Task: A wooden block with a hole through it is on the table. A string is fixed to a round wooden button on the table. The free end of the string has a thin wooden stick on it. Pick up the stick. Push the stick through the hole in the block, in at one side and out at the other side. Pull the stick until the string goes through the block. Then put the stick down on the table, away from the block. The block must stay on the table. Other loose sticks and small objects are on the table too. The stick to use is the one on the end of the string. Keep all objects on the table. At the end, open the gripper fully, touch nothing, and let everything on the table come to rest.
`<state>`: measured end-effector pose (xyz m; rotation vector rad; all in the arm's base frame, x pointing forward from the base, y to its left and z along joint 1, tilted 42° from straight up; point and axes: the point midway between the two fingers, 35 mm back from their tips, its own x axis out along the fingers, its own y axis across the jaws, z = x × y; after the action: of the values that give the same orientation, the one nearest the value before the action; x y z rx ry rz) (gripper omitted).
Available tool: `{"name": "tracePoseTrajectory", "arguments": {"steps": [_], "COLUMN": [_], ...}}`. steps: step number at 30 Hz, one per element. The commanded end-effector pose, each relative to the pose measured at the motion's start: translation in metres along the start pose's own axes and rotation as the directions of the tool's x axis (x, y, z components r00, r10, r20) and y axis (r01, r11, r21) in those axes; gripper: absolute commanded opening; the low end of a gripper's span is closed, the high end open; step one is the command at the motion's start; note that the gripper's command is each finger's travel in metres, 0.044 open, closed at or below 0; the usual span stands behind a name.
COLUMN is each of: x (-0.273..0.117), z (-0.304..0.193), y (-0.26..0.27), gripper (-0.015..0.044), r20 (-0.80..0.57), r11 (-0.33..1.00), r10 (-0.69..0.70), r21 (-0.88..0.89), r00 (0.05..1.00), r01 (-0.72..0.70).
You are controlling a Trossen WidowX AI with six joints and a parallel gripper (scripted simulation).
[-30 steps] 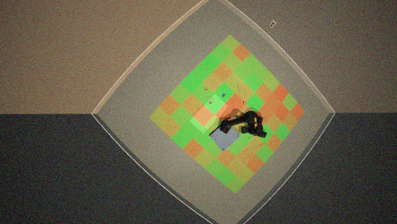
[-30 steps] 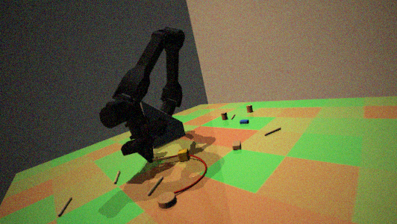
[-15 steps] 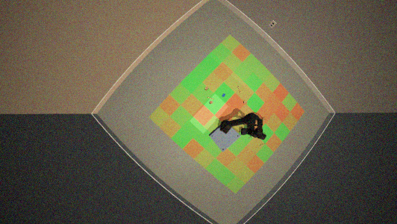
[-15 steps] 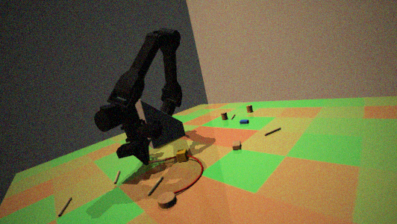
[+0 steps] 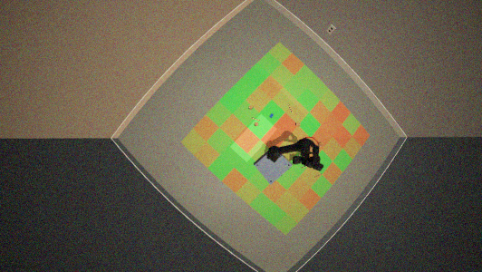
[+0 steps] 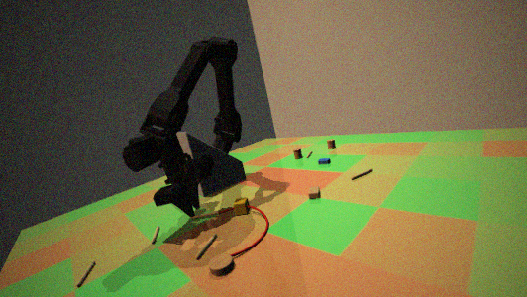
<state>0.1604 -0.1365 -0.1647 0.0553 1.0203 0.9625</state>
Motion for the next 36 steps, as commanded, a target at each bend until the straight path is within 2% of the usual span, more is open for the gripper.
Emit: {"name": "tracePoseTrajectory", "arguments": {"steps": [1,3,9,15,18,20,36], "x": [-0.055,-0.066,-0.066,-0.062,-0.081,-0.091,-0.087], "z": [0.003,0.004,0.004,0.004,0.006,0.007,0.007], "y": [-0.002,0.0,0.0,-0.003,-0.002,-0.001,-0.002], "gripper": [0.021,0.021,0.021,0.0368,0.044,0.044,0.044], "r20": [-0.008,-0.008,-0.008,-0.006,-0.006,-0.006,-0.003], "r11": [1.0,1.0,1.0,1.0,1.0,1.0,1.0], "r10": [-0.021,-0.019,-0.019,-0.03,-0.027,-0.025,-0.028], "r21": [-0.007,-0.006,-0.006,-0.004,-0.003,-0.003,0.002], "r00": [1.0,1.0,1.0,1.0,1.0,1.0,1.0], "r01": [0.021,0.019,0.019,0.03,0.027,0.025,0.028]}}
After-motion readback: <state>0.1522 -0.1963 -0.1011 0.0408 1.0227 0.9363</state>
